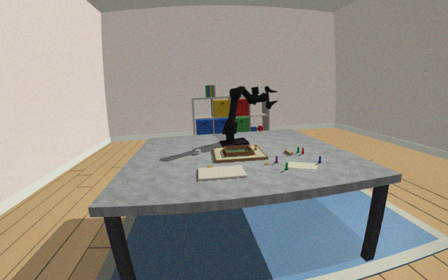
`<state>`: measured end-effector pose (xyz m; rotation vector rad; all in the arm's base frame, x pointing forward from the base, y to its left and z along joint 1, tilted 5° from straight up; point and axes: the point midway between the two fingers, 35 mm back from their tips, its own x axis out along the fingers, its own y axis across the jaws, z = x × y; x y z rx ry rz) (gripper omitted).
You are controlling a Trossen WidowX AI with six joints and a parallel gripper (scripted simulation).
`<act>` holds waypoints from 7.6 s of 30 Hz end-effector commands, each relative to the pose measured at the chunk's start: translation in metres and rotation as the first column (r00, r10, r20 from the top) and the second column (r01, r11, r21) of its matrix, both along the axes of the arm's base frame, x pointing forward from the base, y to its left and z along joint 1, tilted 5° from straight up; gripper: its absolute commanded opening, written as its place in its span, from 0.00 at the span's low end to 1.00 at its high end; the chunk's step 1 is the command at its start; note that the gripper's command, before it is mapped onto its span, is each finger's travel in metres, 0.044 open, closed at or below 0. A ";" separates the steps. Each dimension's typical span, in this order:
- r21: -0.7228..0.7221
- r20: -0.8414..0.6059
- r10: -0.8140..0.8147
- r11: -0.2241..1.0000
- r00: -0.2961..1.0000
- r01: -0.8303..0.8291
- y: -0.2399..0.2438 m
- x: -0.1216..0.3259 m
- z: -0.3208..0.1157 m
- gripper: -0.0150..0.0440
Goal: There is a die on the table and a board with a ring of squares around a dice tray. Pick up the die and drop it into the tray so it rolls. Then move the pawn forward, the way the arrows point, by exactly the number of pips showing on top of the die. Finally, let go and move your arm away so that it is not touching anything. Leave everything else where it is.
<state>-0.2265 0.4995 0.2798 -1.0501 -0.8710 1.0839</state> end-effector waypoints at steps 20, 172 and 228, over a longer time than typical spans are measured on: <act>-0.210 -0.019 -0.451 0.874 0.892 0.438 0.027 0.320 -0.031 0.72; -0.950 -0.312 0.342 -0.125 -0.886 0.286 -0.710 0.427 -0.115 0.25; -0.781 -0.607 -0.176 -0.050 -0.775 0.623 -0.542 0.503 -0.170 0.25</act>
